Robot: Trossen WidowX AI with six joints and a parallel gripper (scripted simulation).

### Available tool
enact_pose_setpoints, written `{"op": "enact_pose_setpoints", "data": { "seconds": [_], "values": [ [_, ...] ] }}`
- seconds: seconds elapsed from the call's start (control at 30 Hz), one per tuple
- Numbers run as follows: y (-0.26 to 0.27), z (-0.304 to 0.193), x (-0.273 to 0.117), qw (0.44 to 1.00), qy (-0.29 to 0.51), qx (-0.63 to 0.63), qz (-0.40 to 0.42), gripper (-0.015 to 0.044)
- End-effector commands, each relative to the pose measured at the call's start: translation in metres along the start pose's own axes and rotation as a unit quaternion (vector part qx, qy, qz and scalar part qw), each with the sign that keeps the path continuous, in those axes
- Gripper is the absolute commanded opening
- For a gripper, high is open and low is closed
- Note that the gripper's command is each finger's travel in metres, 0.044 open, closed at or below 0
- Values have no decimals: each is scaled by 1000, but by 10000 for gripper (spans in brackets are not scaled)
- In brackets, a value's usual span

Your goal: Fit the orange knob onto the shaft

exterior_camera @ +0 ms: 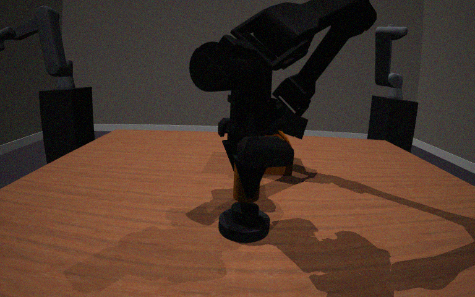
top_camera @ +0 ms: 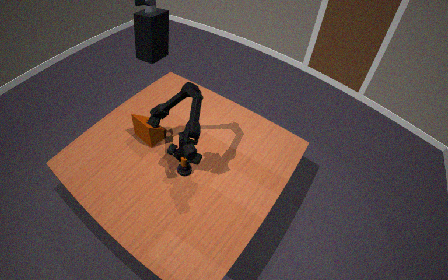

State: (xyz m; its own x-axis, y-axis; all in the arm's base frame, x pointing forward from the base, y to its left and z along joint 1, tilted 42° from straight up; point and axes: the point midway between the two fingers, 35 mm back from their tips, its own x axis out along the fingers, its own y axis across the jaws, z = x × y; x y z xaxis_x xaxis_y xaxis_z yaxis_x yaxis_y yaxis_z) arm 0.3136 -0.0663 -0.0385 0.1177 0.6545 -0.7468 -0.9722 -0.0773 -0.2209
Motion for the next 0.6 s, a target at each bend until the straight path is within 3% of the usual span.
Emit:
{"op": "enact_pose_setpoints", "data": {
  "seconds": [0.0,0.4,0.57],
  "values": [
    [-1,0,1,1000,0,-4,-1,0],
    [-1,0,-4,1000,0,-4,-1,0],
    [-2,0,-4,998,0,-66,-1,0]
  ]
}}
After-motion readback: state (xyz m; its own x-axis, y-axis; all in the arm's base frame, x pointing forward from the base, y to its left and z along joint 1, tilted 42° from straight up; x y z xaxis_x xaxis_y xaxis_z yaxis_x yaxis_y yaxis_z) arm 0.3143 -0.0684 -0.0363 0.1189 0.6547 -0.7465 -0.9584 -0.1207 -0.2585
